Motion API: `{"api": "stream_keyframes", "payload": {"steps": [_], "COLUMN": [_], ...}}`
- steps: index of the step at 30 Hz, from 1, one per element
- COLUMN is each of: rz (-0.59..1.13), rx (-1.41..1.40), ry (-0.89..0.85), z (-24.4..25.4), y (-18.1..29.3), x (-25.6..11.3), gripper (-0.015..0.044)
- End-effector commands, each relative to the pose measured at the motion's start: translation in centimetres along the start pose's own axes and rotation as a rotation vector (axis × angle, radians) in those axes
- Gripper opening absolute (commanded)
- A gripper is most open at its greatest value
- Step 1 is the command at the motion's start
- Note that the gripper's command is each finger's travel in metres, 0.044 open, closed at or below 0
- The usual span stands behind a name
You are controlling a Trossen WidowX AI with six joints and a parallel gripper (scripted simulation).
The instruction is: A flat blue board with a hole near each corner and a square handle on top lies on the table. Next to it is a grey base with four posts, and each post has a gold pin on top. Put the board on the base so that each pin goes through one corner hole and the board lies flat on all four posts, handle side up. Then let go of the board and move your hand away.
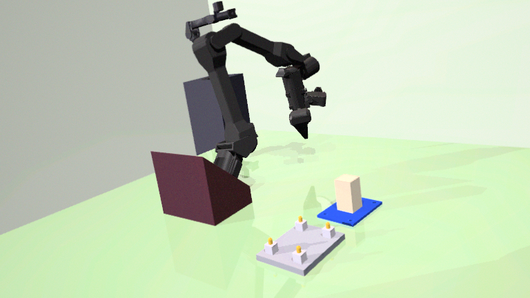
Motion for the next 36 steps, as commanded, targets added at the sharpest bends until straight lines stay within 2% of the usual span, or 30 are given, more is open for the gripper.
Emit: {"api": "stream_keyframes", "payload": {"steps": [1,9,16,24,31,36], "rz": [-0.004,0.044,0.102,0.124,0.063,0.039], "rx": [0.003,0.094,0.233,0.424,0.609,0.643], "ry": [0.114,0.341,0.425,0.392,0.264,0.232], "z": [-1.7,-8.2,-15.6,-24.8,-32.8,-34.2], "y": [-2.5,-8.8,-13.1,-15.5,-14.8,-14.5], "x": [1.2,2.4,0.9,-3.5,-8.9,-9.8], "gripper": [0.044,0.044,0.044,0.044,0.044,0.044]}}
Point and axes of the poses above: the point midway between the two fingers, 35 mm back from their tips, its own x axis out along the fingers, its own z axis across the jaws, y = z × x, the point moved 3 cm from there along -x, back along the fingers, and after that the axes turned 6 degrees about x, right-handed, at the moved point
